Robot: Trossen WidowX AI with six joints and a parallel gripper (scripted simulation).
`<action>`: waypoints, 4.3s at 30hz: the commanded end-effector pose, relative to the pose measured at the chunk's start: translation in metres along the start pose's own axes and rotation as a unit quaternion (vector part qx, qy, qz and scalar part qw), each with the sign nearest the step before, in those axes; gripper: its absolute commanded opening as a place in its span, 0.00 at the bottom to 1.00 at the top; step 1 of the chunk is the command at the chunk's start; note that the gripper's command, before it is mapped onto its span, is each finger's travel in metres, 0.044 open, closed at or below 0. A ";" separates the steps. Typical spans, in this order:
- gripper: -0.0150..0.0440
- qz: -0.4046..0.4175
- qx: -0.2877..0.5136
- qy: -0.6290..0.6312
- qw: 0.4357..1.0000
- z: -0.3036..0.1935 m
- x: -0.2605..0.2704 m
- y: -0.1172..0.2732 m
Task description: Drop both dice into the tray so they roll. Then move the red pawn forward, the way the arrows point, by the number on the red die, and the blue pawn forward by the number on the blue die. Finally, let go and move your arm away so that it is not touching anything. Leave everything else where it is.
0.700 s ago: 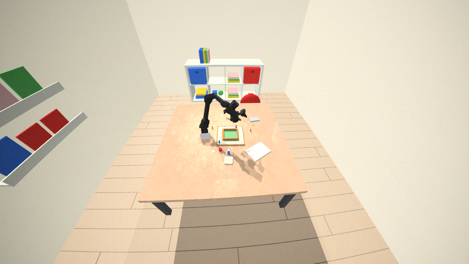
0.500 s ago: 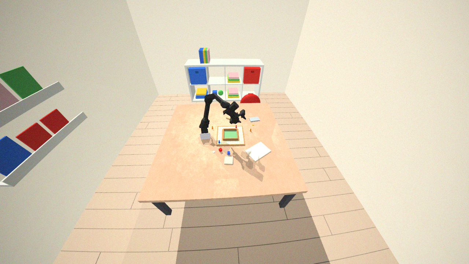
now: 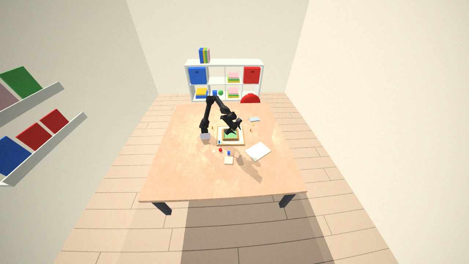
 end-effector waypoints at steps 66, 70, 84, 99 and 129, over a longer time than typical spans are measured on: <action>0.72 0.014 0.326 0.710 0.624 -0.032 -0.189 -0.042; 0.72 0.014 0.326 0.710 0.624 -0.035 -0.192 -0.047; 0.39 0.014 0.326 0.710 0.624 -0.036 -0.192 -0.048; 0.25 0.013 0.326 0.710 0.624 -0.002 -0.158 0.016; 0.25 -0.084 0.313 0.516 0.793 -0.013 -0.085 0.032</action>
Point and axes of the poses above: the point midway between the two fingers, 35 mm back from their tips, its own y axis back along the fingers, its own x axis across the jaws, z = x × y, the point moved 6 cm from there along y, back along the fingers, and after that the axes turned 10 degrees about y, right-handed, at the moved point
